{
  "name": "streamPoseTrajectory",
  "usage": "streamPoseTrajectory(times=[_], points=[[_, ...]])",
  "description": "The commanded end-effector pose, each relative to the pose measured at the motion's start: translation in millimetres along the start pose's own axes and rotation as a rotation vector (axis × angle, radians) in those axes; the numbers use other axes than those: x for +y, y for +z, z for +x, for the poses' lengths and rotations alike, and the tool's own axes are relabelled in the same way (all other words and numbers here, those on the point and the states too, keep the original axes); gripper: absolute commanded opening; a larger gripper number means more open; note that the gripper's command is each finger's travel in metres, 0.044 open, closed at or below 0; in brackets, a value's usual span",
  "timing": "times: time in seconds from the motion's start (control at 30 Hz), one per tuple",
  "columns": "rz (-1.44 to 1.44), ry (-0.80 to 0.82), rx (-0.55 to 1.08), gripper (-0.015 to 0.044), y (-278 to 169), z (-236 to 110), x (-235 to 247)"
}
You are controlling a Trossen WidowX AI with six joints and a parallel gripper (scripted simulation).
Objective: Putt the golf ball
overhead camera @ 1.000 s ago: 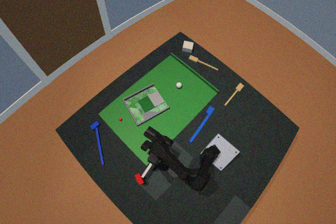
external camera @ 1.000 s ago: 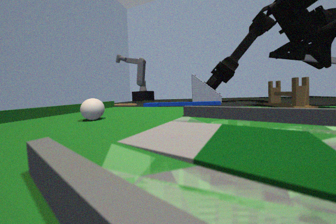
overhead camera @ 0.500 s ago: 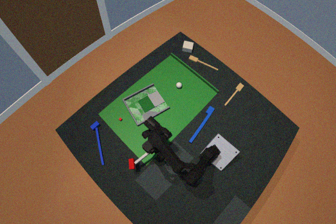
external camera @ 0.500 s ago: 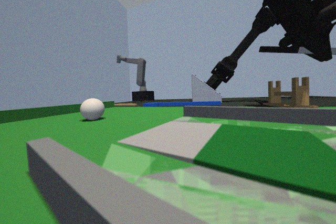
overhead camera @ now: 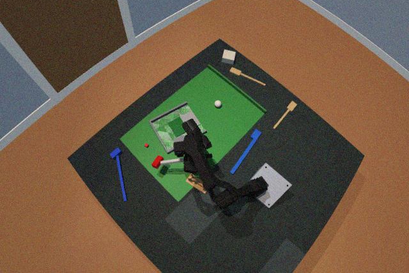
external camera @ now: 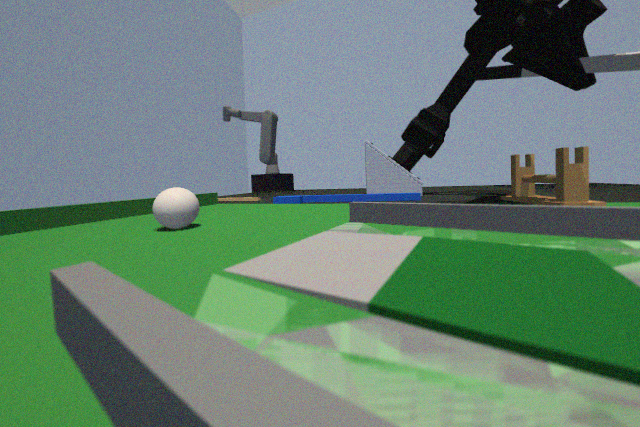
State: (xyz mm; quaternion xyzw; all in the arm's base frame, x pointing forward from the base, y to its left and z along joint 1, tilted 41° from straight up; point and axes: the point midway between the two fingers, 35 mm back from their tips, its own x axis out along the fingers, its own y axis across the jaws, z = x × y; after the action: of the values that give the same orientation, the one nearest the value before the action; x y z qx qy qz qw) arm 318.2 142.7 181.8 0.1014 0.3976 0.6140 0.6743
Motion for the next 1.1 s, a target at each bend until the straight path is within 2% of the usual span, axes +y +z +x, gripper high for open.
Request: streamPoseTrajectory(times=[0.0,0.57,1.07], points=[[0.187,-0.042,-0.025,0.0,-1.5,-18.6,-30.3],[0.889,-0.12,-0.141,0.0,-33.0,-84.9,-124.5],[1.504,-0.099,-0.287,0.0,-90.3,-143.9,-195.8]])
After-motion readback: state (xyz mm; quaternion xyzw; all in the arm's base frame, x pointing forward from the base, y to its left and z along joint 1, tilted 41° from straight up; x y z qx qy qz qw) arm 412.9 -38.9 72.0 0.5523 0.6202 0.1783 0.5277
